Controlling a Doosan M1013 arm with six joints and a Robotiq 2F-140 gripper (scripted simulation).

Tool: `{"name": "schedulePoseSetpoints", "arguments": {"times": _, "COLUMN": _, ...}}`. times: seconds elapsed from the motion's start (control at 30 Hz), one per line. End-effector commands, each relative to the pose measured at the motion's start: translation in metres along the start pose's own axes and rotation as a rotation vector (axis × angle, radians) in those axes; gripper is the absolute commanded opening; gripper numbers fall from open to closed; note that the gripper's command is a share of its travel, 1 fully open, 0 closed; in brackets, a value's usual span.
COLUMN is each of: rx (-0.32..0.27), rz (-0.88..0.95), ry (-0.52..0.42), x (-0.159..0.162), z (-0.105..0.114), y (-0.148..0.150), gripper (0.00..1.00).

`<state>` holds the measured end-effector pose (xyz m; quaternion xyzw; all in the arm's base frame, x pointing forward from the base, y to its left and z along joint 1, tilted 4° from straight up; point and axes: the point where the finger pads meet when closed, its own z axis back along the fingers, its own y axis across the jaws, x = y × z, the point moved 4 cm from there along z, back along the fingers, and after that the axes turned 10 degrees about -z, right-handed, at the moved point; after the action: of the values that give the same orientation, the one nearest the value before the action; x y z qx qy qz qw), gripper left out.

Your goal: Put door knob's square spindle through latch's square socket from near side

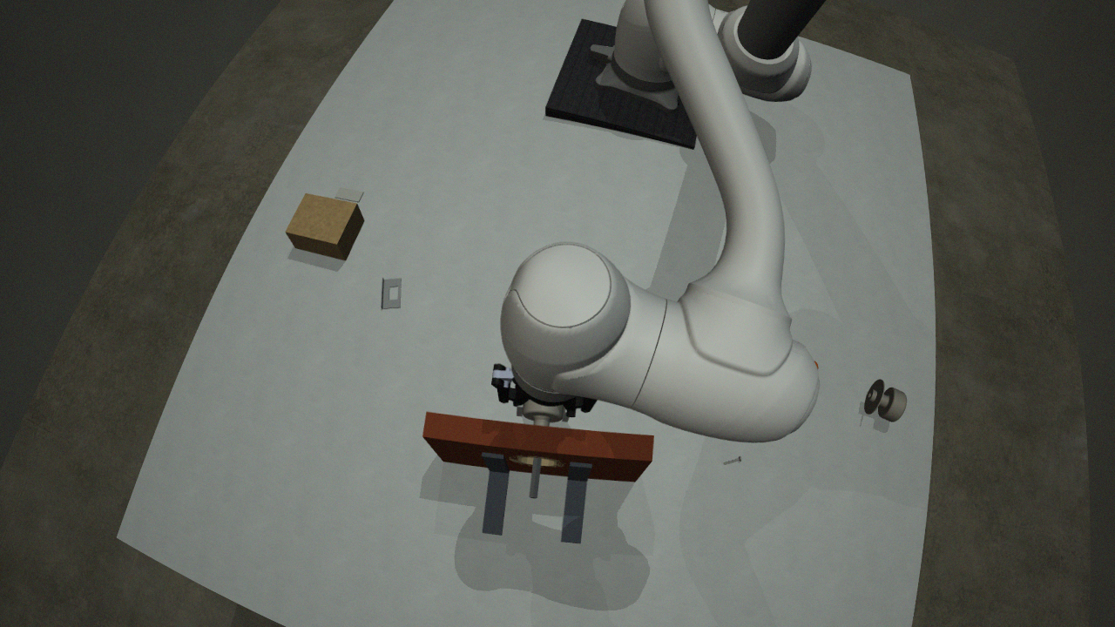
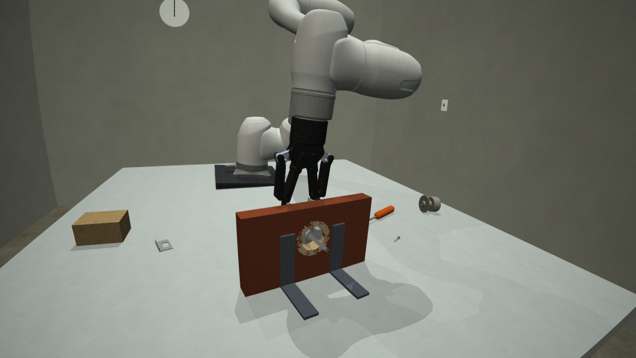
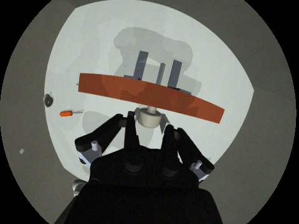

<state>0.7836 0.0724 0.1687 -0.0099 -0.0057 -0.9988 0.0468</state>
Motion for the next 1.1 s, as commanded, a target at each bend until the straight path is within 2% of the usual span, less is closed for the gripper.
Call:
{"name": "schedulePoseSetpoints", "arguments": {"times": 0.0, "rx": 0.000, "rz": 0.000, "ry": 0.000, "x": 0.0000, "z": 0.0002, "y": 0.0000, "gripper": 0.42}}
{"name": "schedulePoseSetpoints", "arguments": {"times": 0.8, "rx": 0.000, "rz": 0.000, "ry": 0.000, "x": -0.0014, "z": 0.0003, "y": -0.0003, "gripper": 0.42}}
{"name": "schedulePoseSetpoints", "arguments": {"times": 0.83, "rx": 0.000, "rz": 0.000, "ry": 0.000, "x": -0.0014, "z": 0.0003, "y": -0.0003, "gripper": 0.57}}
{"name": "schedulePoseSetpoints", "arguments": {"times": 1.07, "rx": 0.000, "rz": 0.000, "ry": 0.000, "x": -0.0014, "z": 0.0003, "y": -0.0003, "gripper": 0.57}}
